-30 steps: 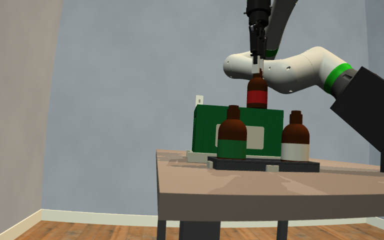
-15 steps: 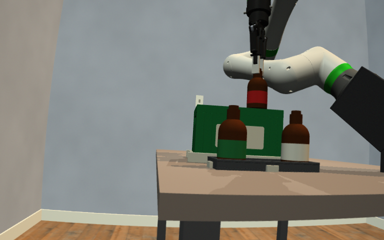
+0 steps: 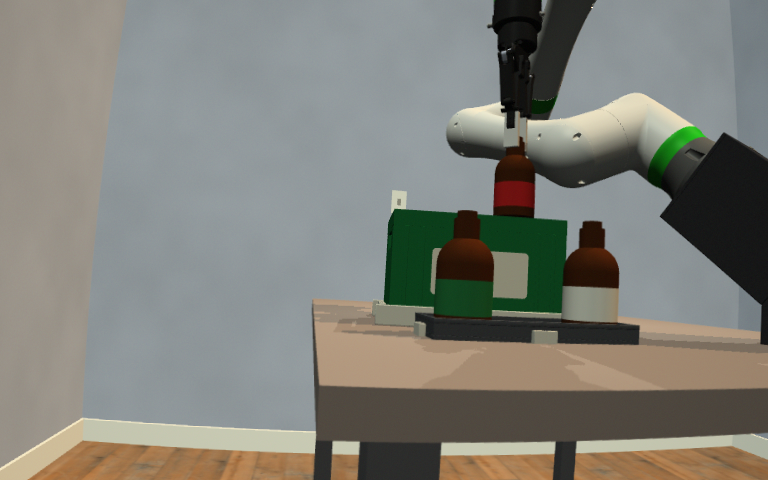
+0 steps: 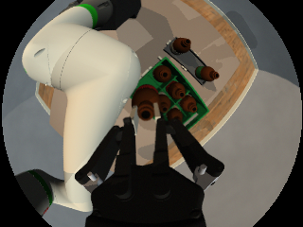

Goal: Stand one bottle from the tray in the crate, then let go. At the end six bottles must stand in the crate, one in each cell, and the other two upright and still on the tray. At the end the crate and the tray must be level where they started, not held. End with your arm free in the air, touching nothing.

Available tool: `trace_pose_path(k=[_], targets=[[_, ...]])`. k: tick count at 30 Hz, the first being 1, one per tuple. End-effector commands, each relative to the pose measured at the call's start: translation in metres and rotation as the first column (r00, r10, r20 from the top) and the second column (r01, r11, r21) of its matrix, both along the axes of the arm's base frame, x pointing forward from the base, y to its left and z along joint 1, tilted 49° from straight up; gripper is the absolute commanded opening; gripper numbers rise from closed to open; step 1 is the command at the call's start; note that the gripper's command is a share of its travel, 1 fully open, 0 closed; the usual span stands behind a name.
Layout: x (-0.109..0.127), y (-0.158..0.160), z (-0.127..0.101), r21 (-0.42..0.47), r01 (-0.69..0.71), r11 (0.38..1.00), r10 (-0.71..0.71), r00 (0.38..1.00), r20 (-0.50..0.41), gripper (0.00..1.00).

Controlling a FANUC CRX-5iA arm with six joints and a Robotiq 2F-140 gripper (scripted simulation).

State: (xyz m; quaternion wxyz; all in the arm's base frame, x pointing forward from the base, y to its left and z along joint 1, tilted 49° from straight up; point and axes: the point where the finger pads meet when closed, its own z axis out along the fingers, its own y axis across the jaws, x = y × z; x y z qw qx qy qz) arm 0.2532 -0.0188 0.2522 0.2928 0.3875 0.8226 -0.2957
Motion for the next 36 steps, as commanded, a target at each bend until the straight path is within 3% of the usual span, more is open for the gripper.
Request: trace_pose_path(k=[1, 36], targets=[[0.0, 0.0, 0.0, 0.0, 0.0, 1.0, 0.0, 1.0, 0.0, 0.0], [0.006, -0.016, -0.015, 0.0, 0.0, 1.0, 0.0, 1.0, 0.0, 0.0]])
